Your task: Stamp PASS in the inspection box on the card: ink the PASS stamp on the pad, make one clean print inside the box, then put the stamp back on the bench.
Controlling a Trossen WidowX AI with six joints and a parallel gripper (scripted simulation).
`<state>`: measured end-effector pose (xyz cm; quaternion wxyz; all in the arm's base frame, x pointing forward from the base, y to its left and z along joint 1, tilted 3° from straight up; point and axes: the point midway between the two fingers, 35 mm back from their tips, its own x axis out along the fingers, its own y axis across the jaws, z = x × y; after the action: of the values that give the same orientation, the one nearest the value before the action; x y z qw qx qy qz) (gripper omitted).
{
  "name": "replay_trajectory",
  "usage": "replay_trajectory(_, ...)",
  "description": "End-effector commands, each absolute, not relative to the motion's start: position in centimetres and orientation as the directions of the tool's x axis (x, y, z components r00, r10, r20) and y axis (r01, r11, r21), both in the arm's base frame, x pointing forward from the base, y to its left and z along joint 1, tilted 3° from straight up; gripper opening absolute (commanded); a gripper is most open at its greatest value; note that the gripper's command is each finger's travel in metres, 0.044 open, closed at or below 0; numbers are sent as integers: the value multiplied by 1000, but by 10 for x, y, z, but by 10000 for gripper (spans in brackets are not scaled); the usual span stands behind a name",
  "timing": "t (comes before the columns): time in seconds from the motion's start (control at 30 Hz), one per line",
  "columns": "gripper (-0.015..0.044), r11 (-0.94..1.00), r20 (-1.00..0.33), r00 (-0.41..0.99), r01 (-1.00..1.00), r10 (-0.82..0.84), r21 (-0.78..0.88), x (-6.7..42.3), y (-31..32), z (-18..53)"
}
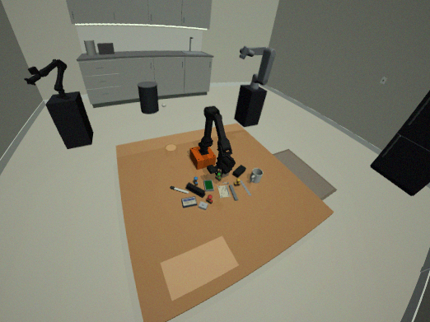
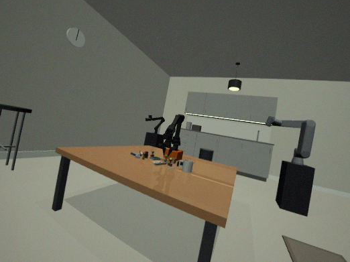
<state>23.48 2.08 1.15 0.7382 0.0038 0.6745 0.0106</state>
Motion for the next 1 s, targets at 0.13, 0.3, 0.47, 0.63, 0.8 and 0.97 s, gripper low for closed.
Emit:
replay_trajectory(0.13,216,1000,-997,76,-5,23,23,232,22,-4)
replay_trajectory(0.3,216,1000,-997,76,-5,23,23,231,22,-12)
replay_trajectory(0.47,216,1000,-997,76,-5,23,23,230,22,-20)
replay_trajectory(0.63,216,1000,-997,76,-5,23,23,230,23,-24)
replay_trajectory(0.8,216,1000,-997,76,-5,23,23,230,23,-24)
replay_trajectory(0.97,216,1000,-997,76,-5,23,23,230,23,-24)
